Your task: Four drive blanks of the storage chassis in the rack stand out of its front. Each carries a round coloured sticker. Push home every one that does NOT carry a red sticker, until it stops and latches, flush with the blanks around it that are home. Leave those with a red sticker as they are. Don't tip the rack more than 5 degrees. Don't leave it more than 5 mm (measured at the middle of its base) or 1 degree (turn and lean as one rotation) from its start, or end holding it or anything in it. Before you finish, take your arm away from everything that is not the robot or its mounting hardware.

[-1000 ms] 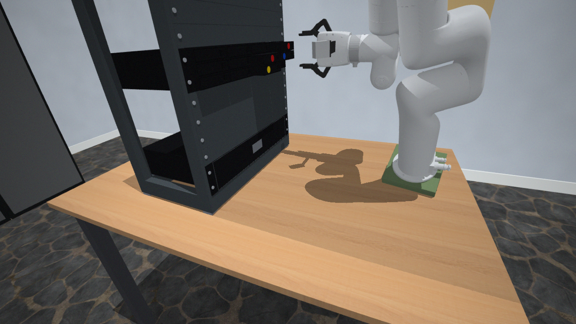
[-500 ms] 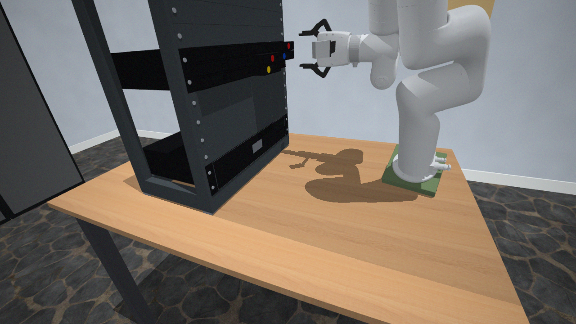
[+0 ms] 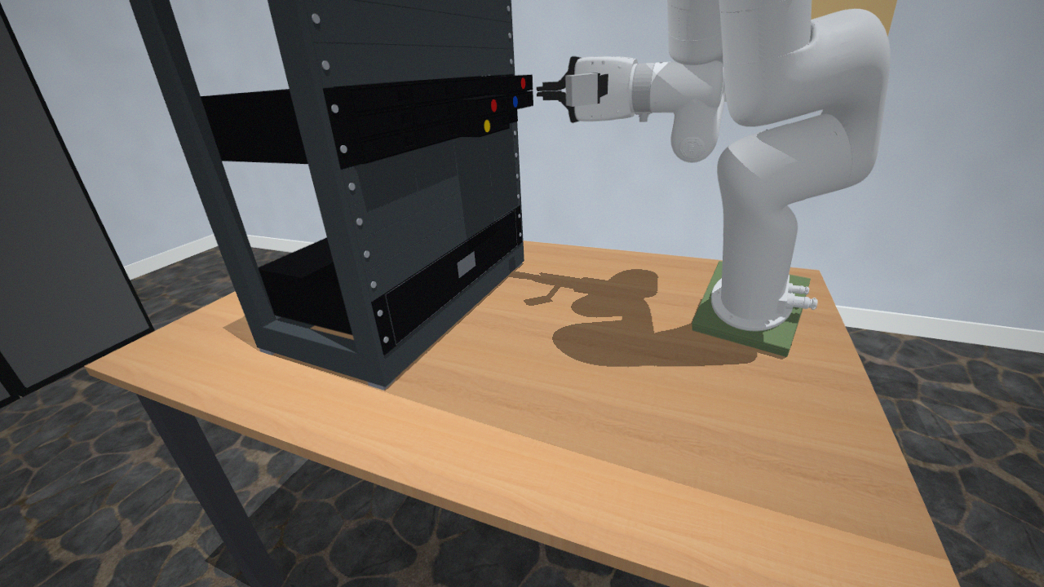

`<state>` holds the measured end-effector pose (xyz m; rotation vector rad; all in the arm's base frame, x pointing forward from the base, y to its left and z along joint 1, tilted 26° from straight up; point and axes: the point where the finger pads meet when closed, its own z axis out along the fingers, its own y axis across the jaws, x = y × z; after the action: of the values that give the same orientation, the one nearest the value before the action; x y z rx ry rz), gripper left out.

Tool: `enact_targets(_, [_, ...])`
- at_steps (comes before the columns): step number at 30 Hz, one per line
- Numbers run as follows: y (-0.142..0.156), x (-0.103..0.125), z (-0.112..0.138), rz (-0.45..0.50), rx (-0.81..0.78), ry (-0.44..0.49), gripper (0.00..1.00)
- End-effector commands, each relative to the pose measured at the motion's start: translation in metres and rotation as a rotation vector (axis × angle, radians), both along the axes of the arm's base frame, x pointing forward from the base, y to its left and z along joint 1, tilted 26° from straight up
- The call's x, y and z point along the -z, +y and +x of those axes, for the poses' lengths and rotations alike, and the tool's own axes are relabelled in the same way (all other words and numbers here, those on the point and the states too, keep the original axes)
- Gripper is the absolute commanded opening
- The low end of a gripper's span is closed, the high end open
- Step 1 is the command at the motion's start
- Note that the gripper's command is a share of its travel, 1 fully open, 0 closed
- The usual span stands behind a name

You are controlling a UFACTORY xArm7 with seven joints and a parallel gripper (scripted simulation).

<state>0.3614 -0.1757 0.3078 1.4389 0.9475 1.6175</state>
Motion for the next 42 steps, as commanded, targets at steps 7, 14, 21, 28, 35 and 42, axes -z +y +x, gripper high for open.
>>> enact_targets(7, [-0.001, -0.001, 0.000, -0.002, 0.001, -0.002, 0.00])
enact_targets(14, [-0.001, -0.001, 0.000, -0.002, 0.001, -0.002, 0.00])
enact_targets(21, [-0.001, -0.001, 0.000, -0.002, 0.001, -0.002, 0.00])
enact_targets(28, [0.007, -0.001, -0.002, -0.002, 0.001, -0.002, 0.00])
enact_targets(35, [0.029, -0.002, -0.008, -0.002, 0.001, -0.002, 0.00])
enact_targets(42, [0.063, -0.004, -0.017, -0.002, 0.001, -0.002, 0.00])
